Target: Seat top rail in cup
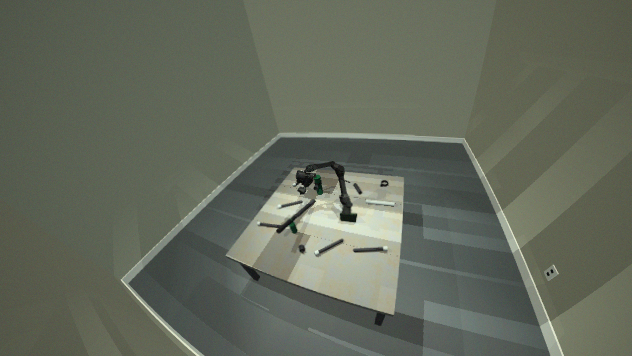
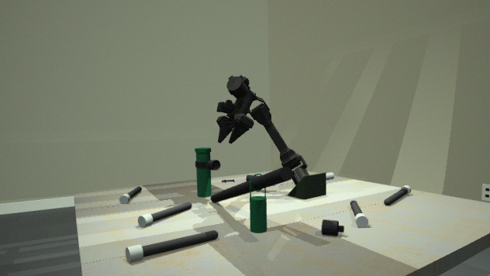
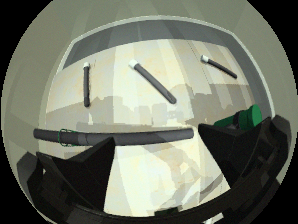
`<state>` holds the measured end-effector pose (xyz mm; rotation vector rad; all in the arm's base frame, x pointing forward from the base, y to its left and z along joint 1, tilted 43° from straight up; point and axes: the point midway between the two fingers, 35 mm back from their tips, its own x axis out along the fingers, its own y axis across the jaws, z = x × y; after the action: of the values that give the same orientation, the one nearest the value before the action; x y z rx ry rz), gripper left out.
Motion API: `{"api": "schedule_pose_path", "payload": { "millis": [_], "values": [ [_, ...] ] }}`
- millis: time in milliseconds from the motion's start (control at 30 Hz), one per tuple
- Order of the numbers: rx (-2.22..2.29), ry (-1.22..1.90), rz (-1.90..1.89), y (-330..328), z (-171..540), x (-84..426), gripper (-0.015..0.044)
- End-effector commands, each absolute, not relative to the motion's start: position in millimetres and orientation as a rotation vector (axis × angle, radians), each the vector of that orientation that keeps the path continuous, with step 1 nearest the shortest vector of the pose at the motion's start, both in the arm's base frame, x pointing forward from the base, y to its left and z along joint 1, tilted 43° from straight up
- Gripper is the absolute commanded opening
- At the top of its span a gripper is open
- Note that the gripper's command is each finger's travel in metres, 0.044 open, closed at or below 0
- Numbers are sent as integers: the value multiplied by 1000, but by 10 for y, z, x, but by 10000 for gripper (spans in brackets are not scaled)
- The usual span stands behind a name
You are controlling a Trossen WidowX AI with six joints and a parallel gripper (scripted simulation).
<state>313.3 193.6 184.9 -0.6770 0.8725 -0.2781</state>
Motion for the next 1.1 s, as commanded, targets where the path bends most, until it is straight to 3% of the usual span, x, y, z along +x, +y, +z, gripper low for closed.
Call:
{"api": "schedule_pose_path", "payload": {
  "millis": [0,767,1067],
  "values": [
    [-713,877,-276,1904,1868,3121,440],
    [-2123,967,606,555,2689,2813,440],
    [-2221,948,673,471,2730,2766,440]
  ]
}}
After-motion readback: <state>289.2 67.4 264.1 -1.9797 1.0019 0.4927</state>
